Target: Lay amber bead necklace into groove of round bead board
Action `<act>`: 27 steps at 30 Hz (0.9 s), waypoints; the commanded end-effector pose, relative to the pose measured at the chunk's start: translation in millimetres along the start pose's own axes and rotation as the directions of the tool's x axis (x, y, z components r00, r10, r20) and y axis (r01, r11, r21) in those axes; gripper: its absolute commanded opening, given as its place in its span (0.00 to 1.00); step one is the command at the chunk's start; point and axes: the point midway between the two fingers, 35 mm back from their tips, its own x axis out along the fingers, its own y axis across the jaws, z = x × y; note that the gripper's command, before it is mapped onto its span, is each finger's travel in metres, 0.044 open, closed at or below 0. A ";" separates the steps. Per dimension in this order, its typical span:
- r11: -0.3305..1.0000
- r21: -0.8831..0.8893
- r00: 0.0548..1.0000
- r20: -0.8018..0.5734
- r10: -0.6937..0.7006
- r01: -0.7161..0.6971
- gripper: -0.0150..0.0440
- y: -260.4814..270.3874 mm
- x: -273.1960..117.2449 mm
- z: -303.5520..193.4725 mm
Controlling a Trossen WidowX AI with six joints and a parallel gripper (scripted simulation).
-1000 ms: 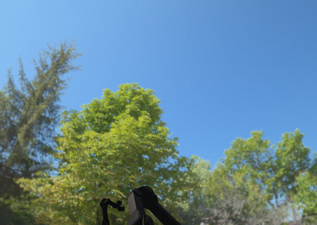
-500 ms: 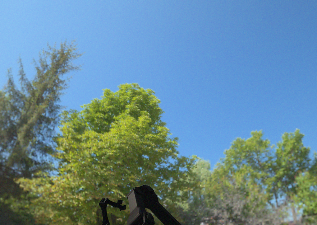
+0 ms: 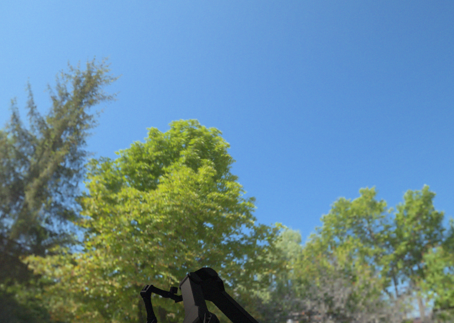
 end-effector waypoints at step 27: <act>1.000 -0.002 1.000 -0.004 0.006 -0.006 0.25 2.2 10.6 -1.0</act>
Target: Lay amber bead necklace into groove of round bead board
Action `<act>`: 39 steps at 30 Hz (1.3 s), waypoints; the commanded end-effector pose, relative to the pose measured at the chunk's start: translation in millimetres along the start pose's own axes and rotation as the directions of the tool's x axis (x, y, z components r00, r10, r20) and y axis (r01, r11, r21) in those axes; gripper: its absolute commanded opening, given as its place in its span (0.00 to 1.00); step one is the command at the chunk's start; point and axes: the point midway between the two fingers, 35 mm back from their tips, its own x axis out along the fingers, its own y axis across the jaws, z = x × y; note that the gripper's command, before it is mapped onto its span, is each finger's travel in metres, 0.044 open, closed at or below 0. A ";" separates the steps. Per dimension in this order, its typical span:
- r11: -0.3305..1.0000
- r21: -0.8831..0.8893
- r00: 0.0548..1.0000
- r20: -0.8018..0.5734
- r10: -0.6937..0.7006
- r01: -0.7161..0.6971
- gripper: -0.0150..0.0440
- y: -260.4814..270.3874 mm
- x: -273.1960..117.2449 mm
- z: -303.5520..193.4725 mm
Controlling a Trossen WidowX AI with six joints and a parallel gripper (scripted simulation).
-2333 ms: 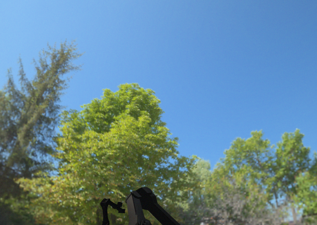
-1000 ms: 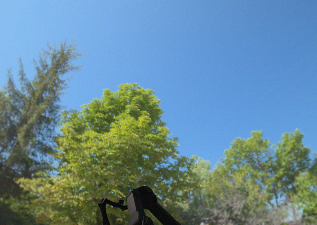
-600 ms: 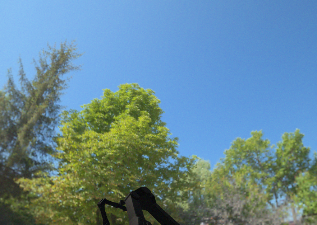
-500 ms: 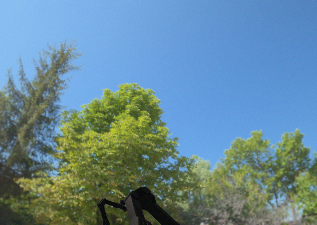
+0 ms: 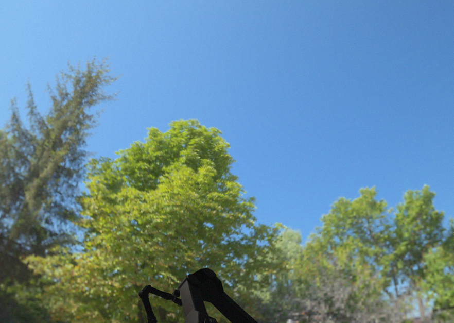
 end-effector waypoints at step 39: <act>1.000 -0.006 1.000 -0.005 0.004 -0.004 0.25 14.3 1.8 -7.7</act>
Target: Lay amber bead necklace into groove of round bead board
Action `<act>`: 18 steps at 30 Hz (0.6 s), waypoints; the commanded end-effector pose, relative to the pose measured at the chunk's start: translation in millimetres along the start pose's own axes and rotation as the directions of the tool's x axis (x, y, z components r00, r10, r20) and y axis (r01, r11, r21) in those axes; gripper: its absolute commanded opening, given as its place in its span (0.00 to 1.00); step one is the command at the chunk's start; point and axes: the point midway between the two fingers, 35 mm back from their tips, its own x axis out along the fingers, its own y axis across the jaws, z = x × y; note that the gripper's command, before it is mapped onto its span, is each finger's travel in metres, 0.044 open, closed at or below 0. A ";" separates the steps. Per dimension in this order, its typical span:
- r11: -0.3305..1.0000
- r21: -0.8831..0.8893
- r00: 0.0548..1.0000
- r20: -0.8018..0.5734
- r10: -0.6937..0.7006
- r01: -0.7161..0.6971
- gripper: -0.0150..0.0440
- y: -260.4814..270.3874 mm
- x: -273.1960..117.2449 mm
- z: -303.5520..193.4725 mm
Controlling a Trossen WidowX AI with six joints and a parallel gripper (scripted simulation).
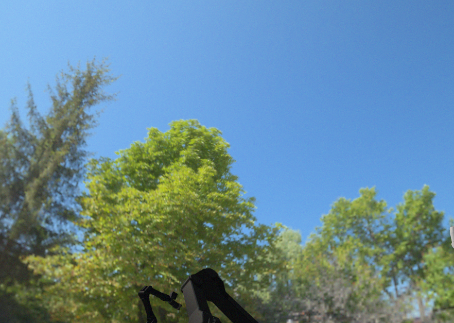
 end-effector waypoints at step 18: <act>1.000 -0.005 1.000 -0.005 0.006 -0.006 0.97 2.2 -3.2 -0.8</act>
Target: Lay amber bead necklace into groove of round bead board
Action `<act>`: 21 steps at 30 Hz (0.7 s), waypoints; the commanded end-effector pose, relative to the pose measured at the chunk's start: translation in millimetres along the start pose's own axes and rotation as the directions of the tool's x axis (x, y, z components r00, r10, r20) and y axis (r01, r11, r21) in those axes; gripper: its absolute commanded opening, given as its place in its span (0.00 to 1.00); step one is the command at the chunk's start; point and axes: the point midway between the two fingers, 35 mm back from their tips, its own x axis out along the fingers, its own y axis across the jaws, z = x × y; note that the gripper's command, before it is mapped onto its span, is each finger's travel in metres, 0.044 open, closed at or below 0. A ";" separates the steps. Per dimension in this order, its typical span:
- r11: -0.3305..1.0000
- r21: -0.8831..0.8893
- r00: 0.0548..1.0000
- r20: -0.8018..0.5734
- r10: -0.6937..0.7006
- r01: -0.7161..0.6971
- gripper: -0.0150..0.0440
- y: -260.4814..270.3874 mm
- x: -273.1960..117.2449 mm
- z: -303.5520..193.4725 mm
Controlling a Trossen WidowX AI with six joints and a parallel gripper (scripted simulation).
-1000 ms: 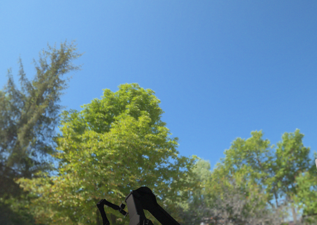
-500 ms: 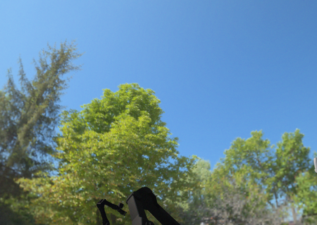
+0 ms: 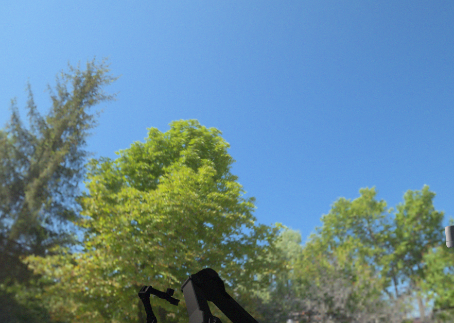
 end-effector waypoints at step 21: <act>1.000 0.001 1.000 -0.004 0.001 -0.001 1.00 0.0 -3.1 0.0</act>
